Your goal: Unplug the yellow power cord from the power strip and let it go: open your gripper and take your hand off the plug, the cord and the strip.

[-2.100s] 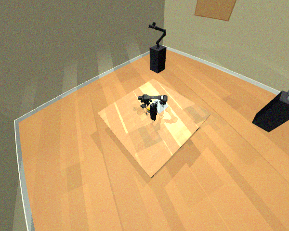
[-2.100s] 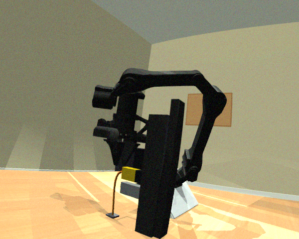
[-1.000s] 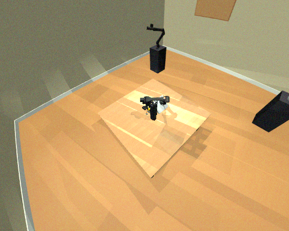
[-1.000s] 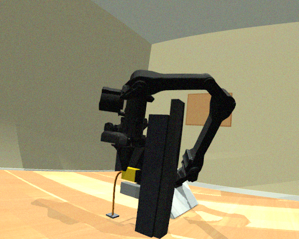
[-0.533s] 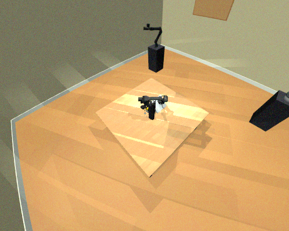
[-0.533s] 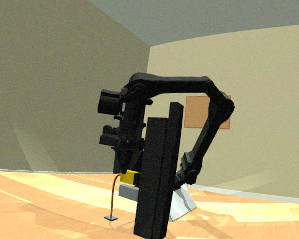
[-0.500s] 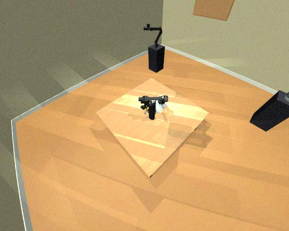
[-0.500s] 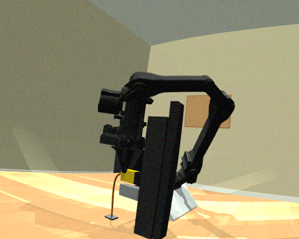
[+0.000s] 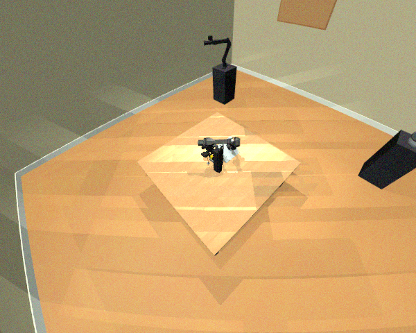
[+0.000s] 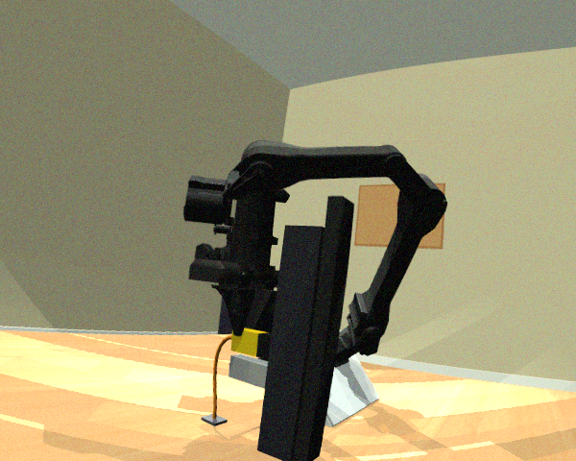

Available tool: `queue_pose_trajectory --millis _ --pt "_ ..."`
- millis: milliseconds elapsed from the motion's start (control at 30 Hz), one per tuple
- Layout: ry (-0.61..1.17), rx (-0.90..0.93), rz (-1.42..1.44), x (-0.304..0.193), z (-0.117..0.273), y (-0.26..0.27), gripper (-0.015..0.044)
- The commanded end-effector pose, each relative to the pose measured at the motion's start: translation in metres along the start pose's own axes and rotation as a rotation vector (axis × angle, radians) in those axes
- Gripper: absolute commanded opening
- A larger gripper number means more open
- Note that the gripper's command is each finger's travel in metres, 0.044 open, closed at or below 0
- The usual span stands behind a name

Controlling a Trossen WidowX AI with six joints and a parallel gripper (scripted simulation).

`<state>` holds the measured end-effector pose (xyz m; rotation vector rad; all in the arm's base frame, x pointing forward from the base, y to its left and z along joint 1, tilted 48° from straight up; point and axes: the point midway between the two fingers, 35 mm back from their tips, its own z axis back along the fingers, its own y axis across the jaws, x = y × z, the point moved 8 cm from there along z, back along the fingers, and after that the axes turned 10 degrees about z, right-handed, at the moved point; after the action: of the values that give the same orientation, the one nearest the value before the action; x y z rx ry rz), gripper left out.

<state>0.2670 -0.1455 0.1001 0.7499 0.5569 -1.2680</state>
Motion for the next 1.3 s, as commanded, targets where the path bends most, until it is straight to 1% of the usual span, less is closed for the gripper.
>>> queue_pose_trajectory --millis 0,567,1000,1100,1133,1267 --pt "-0.042 0.001 0.003 0.019 0.006 -0.003 0.0000" --pt "-0.043 0.003 0.002 0.046 0.011 -0.009 0.0000" --pt "-0.040 0.005 0.001 0.039 0.006 -0.009 0.0341" --pt "-0.042 0.005 0.001 0.051 0.010 -0.010 0.0420" --pt "-0.043 0.005 0.001 0.058 0.012 -0.011 0.0440" --pt "-0.045 0.005 0.002 0.095 0.021 -0.019 0.0440"
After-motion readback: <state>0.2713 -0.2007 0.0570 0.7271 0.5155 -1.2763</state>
